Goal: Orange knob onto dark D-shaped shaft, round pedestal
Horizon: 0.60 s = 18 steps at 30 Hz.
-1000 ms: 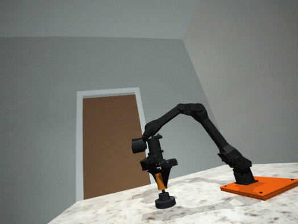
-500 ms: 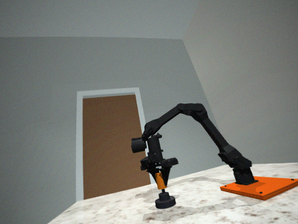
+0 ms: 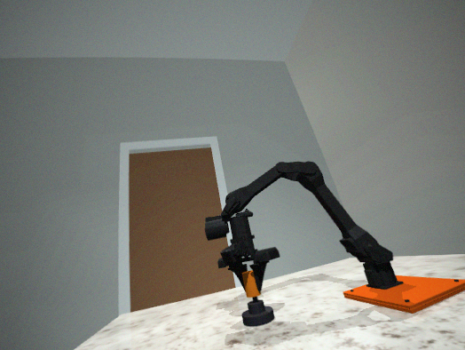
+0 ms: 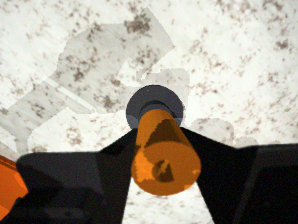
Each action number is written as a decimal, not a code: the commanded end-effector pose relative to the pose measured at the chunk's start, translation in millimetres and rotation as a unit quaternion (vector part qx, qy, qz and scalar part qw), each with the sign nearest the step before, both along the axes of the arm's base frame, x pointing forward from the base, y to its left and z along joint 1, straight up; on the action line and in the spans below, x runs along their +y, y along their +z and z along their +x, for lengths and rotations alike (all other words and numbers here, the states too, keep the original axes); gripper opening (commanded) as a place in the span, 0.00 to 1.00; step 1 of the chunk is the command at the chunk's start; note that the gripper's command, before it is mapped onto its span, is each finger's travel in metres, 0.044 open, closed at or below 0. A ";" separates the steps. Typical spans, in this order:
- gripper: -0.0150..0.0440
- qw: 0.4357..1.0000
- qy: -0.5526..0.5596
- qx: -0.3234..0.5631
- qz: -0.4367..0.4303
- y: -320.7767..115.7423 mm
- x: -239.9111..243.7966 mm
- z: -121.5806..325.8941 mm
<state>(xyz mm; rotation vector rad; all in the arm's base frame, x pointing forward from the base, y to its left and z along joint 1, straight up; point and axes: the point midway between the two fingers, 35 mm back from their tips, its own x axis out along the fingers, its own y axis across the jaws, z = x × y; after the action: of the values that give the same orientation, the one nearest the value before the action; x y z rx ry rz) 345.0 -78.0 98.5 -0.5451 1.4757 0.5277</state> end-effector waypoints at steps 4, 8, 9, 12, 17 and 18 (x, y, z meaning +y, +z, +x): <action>0.25 1.000 0.003 -0.001 -0.001 -2.3 -0.4 0.7; 0.25 1.000 0.000 -0.001 -0.001 -6.8 -0.6 0.7; 0.25 1.000 0.000 -0.001 -0.001 -7.8 -0.6 0.6; 0.25 1.000 0.000 -0.001 -0.001 -10.9 -0.6 0.6; 0.25 1.000 0.000 -0.001 -0.001 -16.2 -0.7 1.1; 0.25 1.000 0.000 -0.001 -0.001 -17.1 -0.7 1.1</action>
<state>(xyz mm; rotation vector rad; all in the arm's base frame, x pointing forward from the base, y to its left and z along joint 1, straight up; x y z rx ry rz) 345.3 -78.2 83.7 -0.5449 1.4765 0.5283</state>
